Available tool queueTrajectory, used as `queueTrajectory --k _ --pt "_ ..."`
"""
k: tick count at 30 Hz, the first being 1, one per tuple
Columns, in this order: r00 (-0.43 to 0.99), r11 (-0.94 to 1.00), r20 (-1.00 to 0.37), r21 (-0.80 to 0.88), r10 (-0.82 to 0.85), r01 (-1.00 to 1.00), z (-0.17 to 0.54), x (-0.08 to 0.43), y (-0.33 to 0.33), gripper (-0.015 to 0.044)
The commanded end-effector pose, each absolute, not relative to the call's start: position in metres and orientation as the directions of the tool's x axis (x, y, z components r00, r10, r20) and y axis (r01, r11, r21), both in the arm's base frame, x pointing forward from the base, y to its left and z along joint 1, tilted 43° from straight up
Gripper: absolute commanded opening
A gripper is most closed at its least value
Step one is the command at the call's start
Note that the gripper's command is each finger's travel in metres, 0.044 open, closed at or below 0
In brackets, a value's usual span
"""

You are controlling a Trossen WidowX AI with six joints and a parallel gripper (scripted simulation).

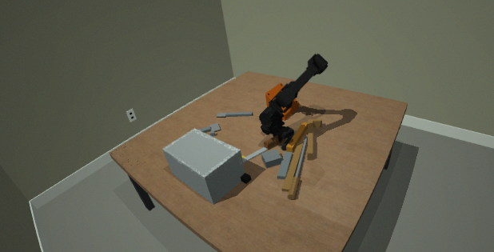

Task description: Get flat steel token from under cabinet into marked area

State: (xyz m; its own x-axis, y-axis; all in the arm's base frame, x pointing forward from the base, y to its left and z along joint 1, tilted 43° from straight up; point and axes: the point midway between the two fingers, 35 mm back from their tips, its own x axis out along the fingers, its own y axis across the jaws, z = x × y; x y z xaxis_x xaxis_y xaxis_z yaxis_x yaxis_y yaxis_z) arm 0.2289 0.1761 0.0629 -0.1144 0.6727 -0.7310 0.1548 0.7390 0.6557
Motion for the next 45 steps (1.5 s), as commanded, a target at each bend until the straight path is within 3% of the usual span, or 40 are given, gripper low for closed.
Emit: queueTrajectory --k 1,45 --pt "-0.118 0.737 -0.729 0.658 0.675 0.153 0.063 0.233 0.177 0.0000" --pt "-0.119 0.737 -0.728 0.659 0.676 0.152 0.056 0.286 0.177 0.0000"
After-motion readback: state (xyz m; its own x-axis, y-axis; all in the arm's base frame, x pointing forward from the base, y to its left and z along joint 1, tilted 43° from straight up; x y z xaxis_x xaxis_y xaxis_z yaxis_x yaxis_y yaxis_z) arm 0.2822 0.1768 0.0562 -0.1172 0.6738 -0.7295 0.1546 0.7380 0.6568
